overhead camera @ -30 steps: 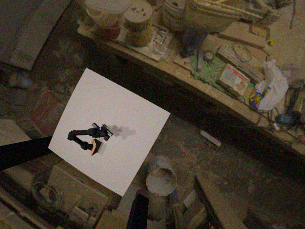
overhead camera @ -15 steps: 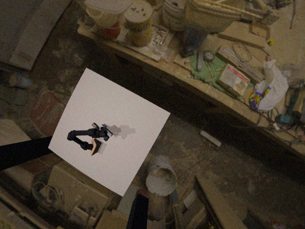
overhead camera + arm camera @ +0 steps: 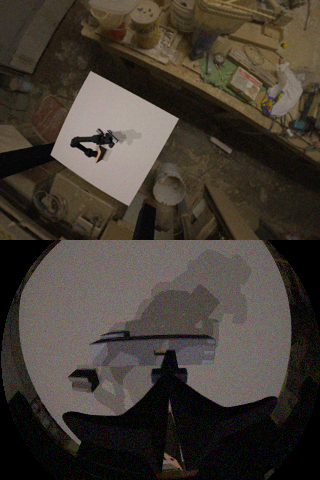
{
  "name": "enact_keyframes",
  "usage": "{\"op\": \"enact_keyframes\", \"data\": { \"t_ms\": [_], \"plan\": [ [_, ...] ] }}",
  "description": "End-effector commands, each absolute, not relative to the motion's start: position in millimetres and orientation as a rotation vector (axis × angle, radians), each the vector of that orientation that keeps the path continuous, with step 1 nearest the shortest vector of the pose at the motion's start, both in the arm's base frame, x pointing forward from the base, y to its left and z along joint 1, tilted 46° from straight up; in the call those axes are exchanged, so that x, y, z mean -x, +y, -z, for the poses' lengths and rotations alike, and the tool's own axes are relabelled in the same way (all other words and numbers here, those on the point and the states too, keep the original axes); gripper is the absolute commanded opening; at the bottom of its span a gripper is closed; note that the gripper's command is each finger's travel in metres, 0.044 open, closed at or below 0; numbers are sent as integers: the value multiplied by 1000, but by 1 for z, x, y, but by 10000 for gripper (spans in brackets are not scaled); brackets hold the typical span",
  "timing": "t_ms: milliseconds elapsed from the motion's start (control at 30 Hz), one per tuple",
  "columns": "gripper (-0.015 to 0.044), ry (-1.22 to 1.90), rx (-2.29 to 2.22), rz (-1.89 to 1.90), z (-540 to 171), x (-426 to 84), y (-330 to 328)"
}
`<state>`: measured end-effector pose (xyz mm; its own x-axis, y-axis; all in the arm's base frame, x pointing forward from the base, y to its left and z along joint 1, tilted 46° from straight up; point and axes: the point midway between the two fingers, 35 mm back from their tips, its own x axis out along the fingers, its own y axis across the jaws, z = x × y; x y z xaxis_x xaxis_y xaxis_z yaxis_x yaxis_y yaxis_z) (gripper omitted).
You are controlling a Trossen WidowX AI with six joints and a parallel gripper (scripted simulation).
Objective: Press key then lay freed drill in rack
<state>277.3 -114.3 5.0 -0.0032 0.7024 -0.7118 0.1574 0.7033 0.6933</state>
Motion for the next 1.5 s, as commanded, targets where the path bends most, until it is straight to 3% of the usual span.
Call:
{"op": "enact_keyframes", "data": {
  "t_ms": [0, 1467],
  "plan": [
    [0, 1550, -734, -502, -1, -278, -111],
    [0, 1550, -734, -502, 10, -274, -100]
  ]
}}
